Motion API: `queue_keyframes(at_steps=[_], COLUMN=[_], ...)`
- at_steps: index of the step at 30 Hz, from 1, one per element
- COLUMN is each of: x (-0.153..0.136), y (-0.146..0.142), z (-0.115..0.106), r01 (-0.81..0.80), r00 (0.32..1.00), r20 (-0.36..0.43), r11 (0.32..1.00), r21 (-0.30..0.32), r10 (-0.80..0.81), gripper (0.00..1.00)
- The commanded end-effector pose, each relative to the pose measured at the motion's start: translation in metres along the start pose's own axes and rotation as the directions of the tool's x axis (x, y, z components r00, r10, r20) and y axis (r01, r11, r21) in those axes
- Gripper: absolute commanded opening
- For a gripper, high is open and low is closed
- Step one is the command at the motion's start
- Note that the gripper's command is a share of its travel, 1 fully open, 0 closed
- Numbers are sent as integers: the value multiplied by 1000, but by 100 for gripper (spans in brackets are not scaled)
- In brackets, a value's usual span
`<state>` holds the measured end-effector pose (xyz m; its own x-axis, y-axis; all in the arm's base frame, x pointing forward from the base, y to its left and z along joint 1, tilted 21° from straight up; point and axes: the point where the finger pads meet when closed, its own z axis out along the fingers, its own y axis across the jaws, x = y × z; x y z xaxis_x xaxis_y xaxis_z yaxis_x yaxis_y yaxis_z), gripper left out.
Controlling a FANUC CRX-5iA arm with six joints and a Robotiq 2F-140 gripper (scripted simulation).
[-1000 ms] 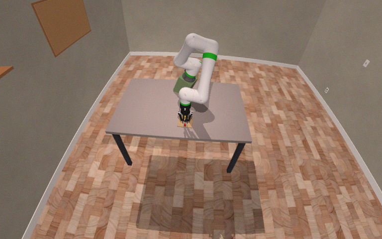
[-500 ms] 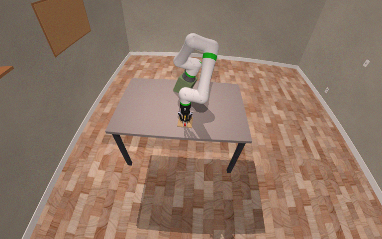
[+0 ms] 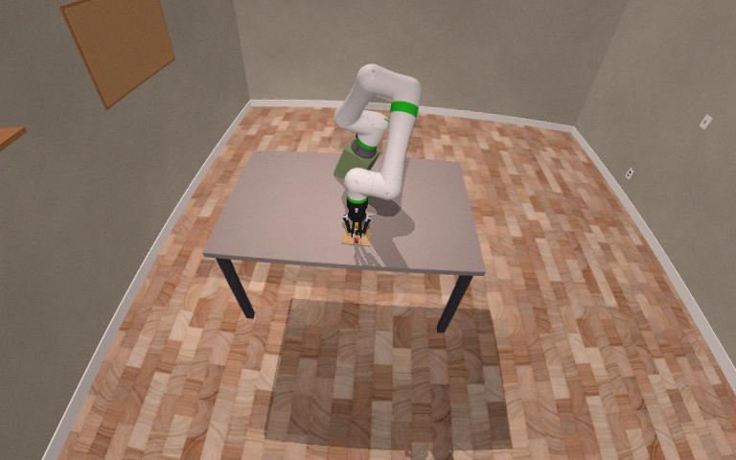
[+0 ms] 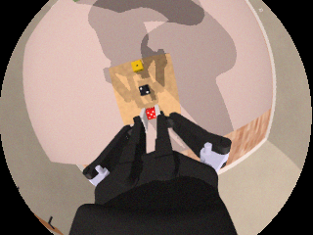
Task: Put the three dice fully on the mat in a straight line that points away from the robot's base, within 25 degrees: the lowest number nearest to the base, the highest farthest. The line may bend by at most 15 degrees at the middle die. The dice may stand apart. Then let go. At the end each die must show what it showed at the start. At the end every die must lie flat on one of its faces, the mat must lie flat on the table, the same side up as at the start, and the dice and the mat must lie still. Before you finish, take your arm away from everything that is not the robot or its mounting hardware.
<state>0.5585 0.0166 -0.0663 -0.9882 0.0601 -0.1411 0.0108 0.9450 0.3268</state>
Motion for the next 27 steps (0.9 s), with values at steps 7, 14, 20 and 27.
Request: queue_keyframes(at_steps=[7, 14, 20, 27], x=[0, 0, 0, 0], y=[0, 0, 0, 0], z=[0, 0, 0, -14], r01=[0, 0, 0, 0], r00=[1000, 1000, 1000, 1000], r20=[0, 0, 0, 0], r11=[1000, 1000, 1000, 1000], r21=[0, 0, 0, 0], r10=[0, 0, 0, 0], gripper=[19, 21, 21, 21])
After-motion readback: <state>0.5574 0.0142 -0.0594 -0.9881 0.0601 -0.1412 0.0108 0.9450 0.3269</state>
